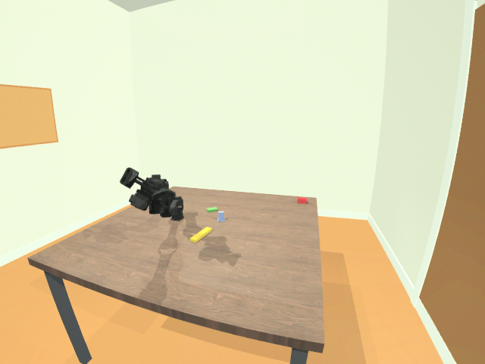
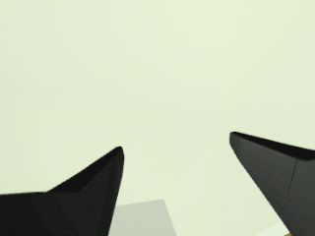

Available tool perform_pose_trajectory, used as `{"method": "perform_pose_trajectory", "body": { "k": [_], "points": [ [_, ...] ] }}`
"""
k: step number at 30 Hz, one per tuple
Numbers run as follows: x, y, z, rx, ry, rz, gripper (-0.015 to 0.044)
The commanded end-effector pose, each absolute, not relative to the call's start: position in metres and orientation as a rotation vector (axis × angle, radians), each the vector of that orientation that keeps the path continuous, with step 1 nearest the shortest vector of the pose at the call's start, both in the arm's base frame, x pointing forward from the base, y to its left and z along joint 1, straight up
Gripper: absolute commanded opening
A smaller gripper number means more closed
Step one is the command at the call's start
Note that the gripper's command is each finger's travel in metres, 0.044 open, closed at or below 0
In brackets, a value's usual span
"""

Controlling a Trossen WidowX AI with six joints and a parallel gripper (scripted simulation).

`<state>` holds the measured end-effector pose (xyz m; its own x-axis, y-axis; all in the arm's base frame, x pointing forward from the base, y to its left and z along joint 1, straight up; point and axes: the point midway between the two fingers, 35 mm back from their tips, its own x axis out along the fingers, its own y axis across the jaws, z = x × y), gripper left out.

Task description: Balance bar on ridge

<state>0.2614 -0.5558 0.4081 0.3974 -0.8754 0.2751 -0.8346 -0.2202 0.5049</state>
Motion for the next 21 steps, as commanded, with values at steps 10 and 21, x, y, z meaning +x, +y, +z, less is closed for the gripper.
{"method": "perform_pose_trajectory", "body": {
  "k": [10,21],
  "points": [
    [0.214,-0.514,0.496,1.878,-1.516,0.118,0.0315],
    [0.115,-0.455,0.59,1.539,-1.578,0.34,0.0315]
  ]
}}
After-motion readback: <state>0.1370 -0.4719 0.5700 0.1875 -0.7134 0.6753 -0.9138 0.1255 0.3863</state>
